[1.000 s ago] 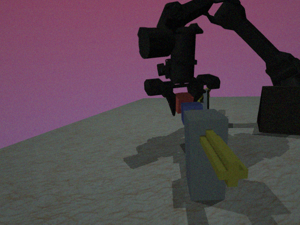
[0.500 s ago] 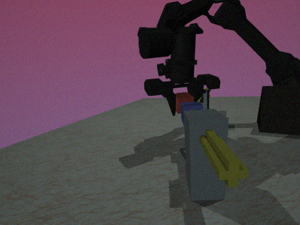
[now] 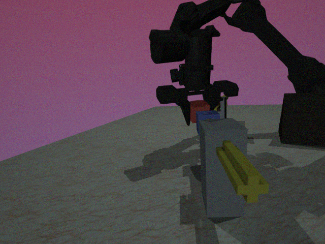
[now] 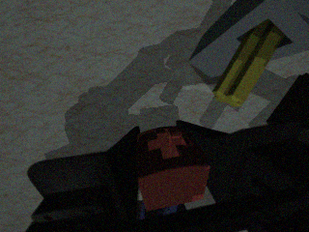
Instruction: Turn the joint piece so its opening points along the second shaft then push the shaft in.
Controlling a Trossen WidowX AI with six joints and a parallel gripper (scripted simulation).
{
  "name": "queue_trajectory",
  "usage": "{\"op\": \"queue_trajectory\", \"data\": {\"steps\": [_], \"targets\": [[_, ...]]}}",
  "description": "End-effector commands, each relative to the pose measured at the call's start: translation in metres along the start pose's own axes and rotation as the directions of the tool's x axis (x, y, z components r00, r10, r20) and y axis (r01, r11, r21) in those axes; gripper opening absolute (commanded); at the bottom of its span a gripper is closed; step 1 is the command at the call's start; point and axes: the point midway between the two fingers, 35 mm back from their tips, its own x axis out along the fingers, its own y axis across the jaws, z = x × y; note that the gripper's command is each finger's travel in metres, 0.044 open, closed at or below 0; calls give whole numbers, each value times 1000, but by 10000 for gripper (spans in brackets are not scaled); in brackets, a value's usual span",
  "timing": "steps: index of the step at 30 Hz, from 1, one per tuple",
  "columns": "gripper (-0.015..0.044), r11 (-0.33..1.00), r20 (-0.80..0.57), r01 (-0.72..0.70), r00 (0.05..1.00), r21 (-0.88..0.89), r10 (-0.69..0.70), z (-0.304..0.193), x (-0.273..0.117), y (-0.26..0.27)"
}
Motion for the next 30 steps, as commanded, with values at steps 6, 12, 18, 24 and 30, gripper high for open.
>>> {"op": "queue_trajectory", "data": {"steps": [6,12,18,24,30], "targets": [[147,1000,0,0,1000,0,0,0,0,0],[0,1000,0,0,1000,0,0,0,0,0],[0,1000,-6,2,1000,12,-2,0,0,-1],[0,994,-48,23,999,105,-18,-1,3,-5],[0,980,-90,43,996,194,-25,-2,5,-10]]}}
